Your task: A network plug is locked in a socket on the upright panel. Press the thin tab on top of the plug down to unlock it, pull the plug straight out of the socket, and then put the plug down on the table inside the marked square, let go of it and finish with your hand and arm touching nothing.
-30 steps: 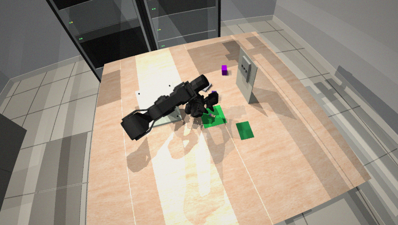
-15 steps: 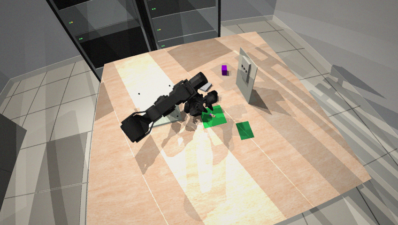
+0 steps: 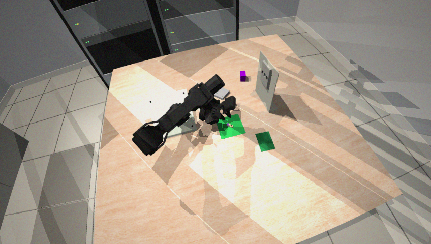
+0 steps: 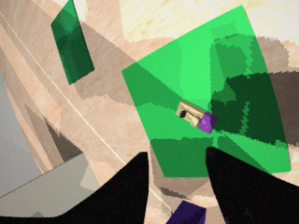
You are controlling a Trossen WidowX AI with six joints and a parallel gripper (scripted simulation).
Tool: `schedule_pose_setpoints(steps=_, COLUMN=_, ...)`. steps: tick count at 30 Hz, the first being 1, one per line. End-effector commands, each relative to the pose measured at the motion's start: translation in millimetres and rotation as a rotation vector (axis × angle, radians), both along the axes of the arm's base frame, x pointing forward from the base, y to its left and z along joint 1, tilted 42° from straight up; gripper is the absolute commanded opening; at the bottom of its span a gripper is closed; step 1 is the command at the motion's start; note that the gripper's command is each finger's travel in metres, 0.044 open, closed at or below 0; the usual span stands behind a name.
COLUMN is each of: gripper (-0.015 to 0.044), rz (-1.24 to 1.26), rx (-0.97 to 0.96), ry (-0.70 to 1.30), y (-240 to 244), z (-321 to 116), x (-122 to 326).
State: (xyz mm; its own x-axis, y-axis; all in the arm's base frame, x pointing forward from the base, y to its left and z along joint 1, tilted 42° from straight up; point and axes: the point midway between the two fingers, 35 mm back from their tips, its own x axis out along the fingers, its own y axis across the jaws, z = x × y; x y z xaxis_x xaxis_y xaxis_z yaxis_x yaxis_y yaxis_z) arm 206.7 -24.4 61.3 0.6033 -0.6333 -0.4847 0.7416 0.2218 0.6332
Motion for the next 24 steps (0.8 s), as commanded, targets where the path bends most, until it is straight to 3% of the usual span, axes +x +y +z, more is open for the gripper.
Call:
schedule_pose_setpoints(steps=1, gripper=0.0156, rz=-0.003, rx=-0.003, ry=0.003, y=3, z=3, x=0)
schedule_pose_setpoints(steps=24, gripper=0.0156, rz=-0.005, rx=0.000, ry=0.008, y=18, z=17, x=-2)
